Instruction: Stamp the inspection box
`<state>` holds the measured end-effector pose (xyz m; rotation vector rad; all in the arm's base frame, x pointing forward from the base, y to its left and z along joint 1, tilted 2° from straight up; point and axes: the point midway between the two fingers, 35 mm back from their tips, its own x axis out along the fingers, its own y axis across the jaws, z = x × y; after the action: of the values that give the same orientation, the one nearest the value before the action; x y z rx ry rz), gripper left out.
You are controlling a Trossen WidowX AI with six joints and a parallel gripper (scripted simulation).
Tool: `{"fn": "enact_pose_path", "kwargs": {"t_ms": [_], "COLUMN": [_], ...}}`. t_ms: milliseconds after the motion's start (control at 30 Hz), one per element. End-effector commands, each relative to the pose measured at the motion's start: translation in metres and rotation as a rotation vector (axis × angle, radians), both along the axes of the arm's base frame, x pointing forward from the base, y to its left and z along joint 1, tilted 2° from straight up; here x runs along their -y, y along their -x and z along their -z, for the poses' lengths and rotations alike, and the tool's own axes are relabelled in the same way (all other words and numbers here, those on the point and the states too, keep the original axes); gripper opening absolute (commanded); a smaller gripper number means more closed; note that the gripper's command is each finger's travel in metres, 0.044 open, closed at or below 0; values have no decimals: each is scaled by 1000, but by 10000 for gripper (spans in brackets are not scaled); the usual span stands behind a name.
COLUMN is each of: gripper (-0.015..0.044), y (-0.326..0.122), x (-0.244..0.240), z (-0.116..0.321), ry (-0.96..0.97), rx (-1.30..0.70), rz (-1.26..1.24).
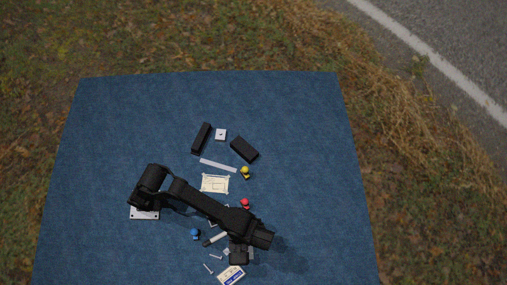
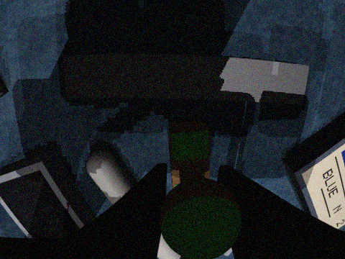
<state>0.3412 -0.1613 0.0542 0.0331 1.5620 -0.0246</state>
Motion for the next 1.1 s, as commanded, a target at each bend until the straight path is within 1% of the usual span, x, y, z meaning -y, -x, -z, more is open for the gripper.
{"fn": "enact_pose_path", "kwargs": {"t_ms": [0, 1067], "gripper": [0, 0], "y": [0, -1], "x": [0, 0], "z": [-3, -19], "ry": [3, 6], "rx": [0, 1], "rz": [1, 1]}}
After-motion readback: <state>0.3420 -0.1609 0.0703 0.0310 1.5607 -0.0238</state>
